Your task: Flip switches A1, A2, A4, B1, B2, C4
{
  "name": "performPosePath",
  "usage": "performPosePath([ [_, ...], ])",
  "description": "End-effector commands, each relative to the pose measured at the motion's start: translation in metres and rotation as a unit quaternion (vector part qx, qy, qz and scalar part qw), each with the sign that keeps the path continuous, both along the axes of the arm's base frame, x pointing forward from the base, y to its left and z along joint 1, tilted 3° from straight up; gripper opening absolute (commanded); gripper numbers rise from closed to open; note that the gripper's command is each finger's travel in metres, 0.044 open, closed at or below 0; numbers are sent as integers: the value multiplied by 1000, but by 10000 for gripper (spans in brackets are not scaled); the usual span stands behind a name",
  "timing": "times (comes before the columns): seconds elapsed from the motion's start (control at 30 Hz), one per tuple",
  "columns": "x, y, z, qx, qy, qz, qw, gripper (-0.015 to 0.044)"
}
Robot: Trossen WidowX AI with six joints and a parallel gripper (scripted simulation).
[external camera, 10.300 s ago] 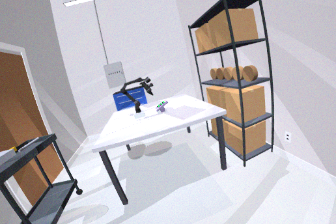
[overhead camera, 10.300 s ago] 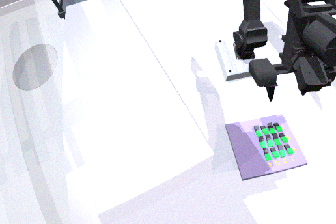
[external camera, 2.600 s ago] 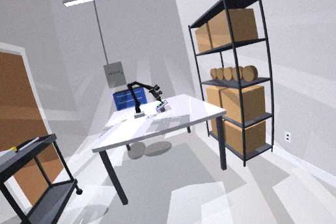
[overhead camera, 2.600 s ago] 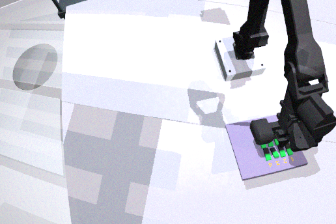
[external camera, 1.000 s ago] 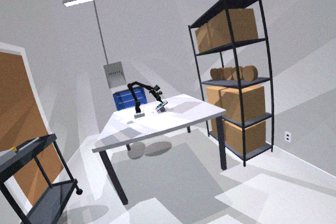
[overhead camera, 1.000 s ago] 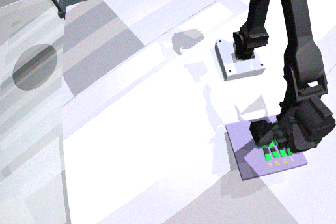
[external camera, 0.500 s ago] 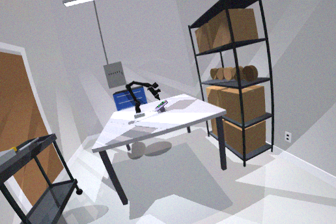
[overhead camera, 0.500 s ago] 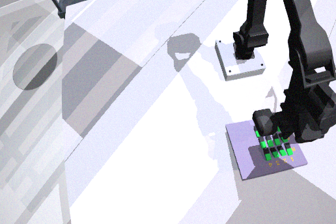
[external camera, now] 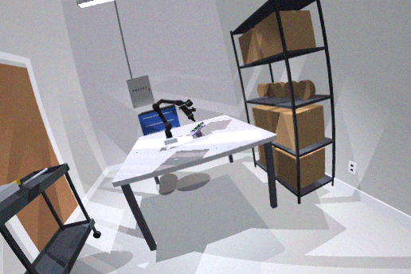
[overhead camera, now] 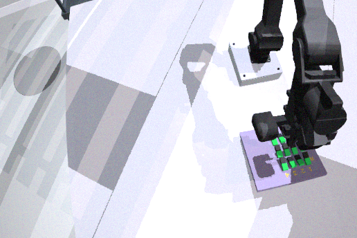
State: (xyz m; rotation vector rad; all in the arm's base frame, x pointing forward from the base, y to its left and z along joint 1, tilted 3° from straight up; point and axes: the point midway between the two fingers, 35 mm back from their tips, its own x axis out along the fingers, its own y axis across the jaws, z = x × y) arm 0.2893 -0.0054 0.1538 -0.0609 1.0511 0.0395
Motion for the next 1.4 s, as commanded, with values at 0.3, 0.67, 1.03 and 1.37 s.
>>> performPosePath([
  [0.3,16,-3,-30,3,-14,7,1000,0],
  [0.67,21,-3,-40,3,-14,7,1000,0],
  [1.03,28,-2,-50,3,-15,7,1000,0],
  [1.37,28,-2,-50,3,-15,7,1000,0],
])
